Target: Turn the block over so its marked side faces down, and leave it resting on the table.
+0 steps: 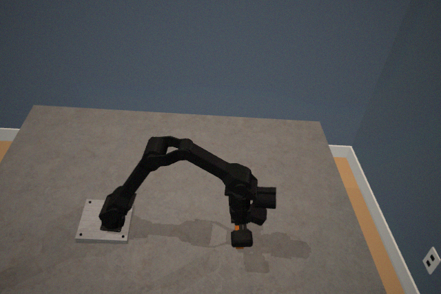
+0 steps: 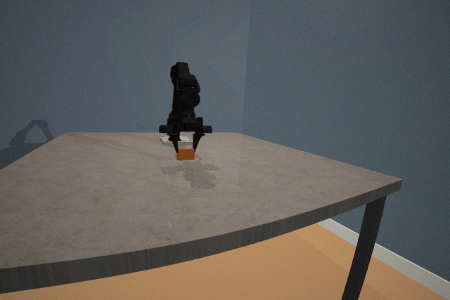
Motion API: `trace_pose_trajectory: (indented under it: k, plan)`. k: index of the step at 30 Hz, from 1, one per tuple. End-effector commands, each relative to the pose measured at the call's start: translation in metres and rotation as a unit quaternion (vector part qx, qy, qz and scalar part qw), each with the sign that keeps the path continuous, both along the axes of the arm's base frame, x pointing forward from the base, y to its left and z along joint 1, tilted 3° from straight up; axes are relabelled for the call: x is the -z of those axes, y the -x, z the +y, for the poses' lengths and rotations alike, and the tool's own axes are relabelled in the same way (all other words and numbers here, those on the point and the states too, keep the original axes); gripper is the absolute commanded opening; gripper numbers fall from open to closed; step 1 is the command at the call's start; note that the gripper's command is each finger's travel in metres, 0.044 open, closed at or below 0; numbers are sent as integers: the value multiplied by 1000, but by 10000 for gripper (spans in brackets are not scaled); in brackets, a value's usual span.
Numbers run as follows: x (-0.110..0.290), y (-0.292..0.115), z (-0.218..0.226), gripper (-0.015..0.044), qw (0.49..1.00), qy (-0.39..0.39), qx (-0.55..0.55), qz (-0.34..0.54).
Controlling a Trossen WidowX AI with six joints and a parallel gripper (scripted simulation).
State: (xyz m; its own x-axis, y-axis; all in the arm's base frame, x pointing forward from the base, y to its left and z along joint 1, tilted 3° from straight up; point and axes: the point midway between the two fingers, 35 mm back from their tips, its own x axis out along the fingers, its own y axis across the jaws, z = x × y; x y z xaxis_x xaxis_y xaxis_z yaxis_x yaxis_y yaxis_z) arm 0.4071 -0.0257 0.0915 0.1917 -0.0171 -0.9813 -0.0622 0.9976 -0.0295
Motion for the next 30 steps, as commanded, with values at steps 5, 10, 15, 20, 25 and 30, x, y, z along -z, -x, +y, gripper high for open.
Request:
trace_pose_trajectory:
  k: [5, 10, 15, 20, 25, 30]
  plan:
    - [2, -1, 0, 0, 999, -6, -1, -52]
    - [4, -1, 0, 0, 996, -9, -2, -86]
    - [5, -1, 0, 0, 993, -11, -3, -120]
    - [6, 1, 0, 0, 988, -12, -4, -154]
    - [7, 4, 0, 0, 982, -14, -6, -187]
    - [7, 8, 0, 0, 975, -15, -8, -220]
